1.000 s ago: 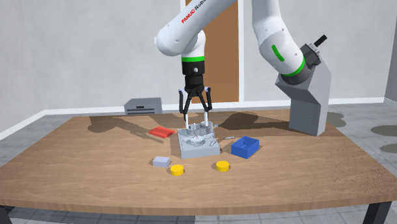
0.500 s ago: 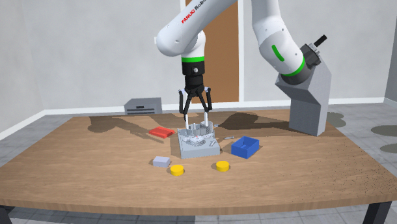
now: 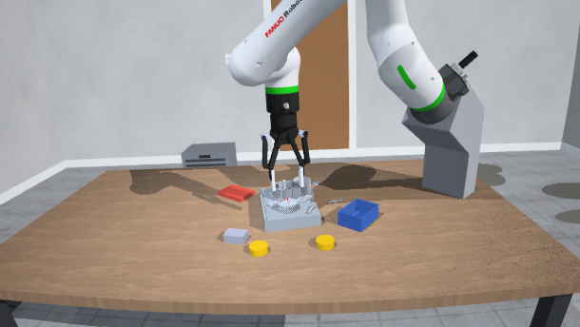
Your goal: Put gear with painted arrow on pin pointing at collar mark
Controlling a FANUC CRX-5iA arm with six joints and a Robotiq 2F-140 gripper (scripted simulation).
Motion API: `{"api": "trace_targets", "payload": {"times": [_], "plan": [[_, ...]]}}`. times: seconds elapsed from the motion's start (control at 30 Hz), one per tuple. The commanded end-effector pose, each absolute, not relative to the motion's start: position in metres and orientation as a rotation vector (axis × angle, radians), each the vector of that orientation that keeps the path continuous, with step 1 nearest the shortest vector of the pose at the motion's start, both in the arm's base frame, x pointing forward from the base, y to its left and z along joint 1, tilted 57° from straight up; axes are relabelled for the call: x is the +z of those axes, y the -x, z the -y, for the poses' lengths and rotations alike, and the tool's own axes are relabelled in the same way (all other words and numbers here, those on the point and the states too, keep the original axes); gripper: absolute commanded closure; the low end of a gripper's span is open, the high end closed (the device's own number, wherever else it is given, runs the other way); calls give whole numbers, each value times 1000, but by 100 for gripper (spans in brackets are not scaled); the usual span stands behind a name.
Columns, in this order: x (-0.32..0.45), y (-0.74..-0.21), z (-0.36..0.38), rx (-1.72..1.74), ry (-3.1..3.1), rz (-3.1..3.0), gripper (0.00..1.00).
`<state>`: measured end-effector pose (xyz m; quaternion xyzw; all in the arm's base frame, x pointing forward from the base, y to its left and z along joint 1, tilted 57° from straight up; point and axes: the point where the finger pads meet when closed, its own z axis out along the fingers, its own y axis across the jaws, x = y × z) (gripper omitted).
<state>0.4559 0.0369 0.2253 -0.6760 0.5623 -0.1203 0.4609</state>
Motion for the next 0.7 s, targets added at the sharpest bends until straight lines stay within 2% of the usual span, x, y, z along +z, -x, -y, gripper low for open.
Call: {"api": "trace_targets", "payload": {"times": [0.0, 0.67], "plan": [[223, -459, -39, -297, 1663, -1384, 47], [212, -474, -51, -297, 1663, -1384, 47]]}}
